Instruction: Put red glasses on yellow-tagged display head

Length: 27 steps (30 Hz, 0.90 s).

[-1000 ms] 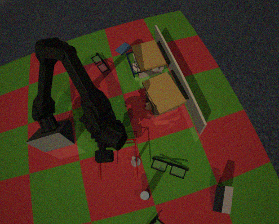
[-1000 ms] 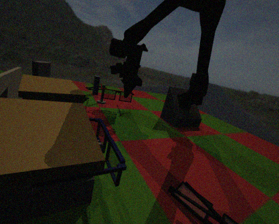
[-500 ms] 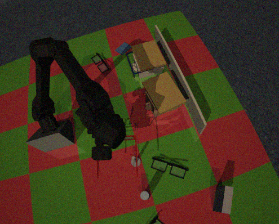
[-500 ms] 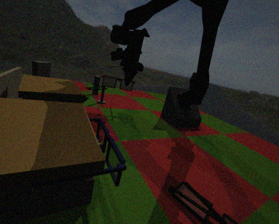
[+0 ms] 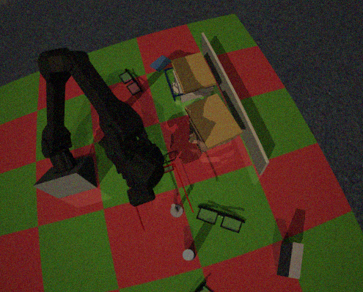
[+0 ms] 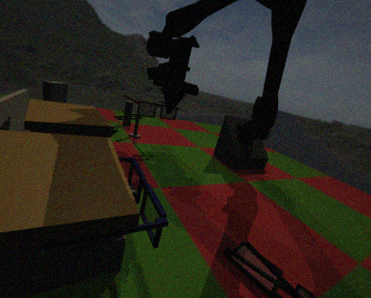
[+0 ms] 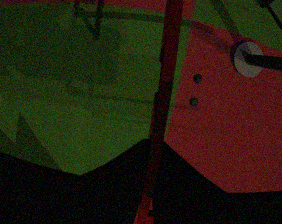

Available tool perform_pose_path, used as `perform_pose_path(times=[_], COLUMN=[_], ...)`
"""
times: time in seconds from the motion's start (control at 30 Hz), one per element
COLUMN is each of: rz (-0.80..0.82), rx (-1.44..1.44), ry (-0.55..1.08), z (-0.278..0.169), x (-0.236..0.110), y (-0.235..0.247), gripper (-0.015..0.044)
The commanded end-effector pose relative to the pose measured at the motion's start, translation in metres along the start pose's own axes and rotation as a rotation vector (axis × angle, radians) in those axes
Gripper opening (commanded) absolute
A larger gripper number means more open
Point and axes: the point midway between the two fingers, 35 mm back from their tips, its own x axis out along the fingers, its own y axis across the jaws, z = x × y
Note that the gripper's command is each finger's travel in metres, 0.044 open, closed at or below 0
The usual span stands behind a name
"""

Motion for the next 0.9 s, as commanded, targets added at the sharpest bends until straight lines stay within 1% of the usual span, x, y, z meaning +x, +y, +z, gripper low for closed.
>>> perform_pose_path(times=[0.0,0.87], rz=[-0.001,-0.001], rx=[-0.153,-1.112], ry=[-0.002,0.001], z=[0.003,0.014], x=[-0.002,-0.006], y=[0.006,0.035], gripper=[0.0000,0.0000])
